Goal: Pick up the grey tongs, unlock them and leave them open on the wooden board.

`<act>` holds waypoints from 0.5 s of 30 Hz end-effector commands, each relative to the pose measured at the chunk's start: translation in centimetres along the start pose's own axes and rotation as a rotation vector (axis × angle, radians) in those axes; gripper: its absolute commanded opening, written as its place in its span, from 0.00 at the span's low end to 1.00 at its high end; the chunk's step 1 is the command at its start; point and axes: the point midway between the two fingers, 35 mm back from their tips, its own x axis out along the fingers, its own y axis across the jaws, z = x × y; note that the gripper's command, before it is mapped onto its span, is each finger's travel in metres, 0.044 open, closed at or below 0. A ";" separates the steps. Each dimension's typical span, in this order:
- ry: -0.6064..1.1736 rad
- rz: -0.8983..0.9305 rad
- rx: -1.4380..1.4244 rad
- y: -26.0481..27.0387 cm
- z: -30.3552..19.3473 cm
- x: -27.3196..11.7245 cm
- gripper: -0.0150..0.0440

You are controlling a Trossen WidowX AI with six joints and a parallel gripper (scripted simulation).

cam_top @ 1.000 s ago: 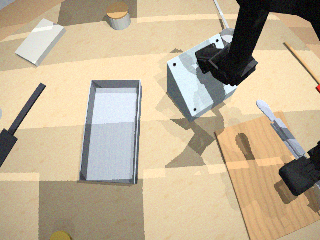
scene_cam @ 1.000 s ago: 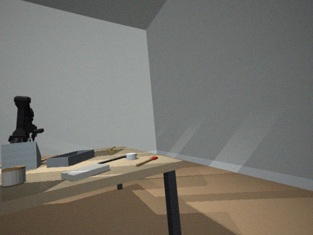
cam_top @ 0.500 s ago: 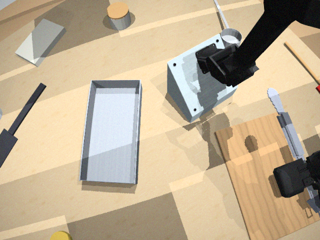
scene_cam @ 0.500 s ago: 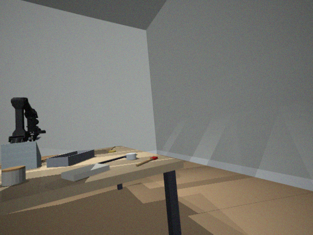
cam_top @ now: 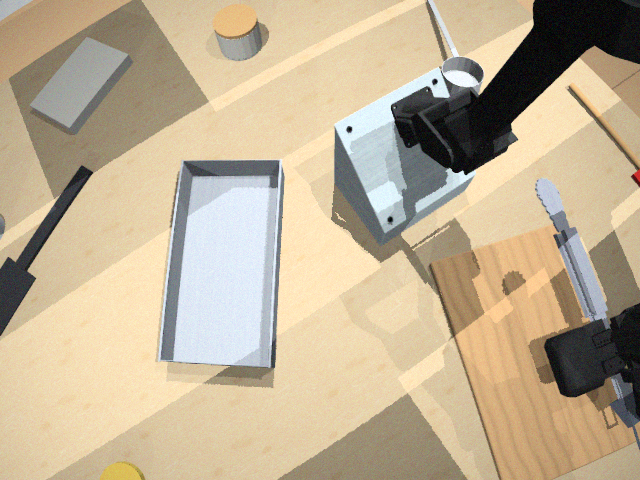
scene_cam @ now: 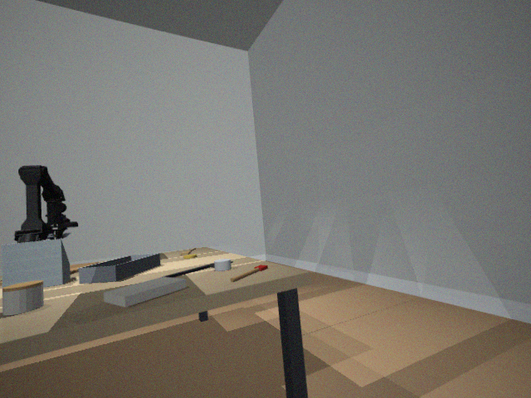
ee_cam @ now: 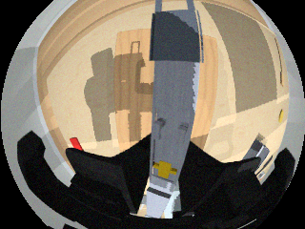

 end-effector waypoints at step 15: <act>0.011 -0.001 0.003 0.1 0.3 3.3 0.00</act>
